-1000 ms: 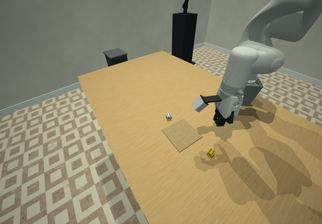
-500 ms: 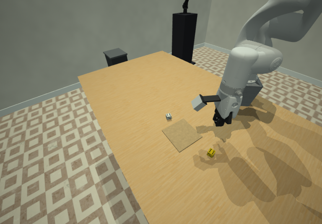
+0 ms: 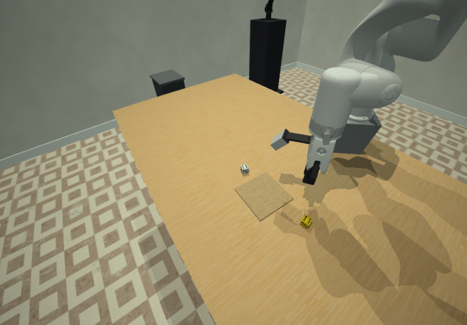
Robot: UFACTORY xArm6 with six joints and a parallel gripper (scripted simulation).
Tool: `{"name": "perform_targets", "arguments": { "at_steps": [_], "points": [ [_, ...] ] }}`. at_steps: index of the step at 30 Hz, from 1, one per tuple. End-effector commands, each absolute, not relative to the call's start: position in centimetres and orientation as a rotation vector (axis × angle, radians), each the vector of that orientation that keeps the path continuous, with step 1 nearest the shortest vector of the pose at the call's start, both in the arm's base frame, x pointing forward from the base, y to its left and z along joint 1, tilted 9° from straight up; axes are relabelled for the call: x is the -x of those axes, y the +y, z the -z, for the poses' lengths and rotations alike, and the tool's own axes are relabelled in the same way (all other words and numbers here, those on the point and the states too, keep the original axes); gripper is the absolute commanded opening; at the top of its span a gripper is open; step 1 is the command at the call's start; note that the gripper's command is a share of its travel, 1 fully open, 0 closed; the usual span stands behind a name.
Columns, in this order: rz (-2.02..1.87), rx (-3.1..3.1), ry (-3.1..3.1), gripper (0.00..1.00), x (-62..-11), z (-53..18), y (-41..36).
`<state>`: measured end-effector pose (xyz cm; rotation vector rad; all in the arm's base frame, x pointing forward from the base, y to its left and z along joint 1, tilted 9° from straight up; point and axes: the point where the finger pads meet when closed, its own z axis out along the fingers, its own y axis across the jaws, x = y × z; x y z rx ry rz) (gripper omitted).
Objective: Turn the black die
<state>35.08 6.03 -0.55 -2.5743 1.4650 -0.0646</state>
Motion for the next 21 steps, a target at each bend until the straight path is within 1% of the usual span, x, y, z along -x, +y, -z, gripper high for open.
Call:
{"name": "perform_targets", "arguments": {
  "at_steps": [1,8,11,13,21],
  "points": [
    [0.044,2.462,1.682,0.21,-35.9,0.5,5.6],
    [0.016,2.248,1.954,0.21,-36.8,0.4,4.8],
    [0.014,2.24,1.964,0.21,-36.8,0.4,4.7],
    [-0.001,2.108,2.104,0.21,-37.4,0.4,4.3],
    [-0.028,1.864,2.324,0.21,-38.2,0.4,3.4]
  ]
}}
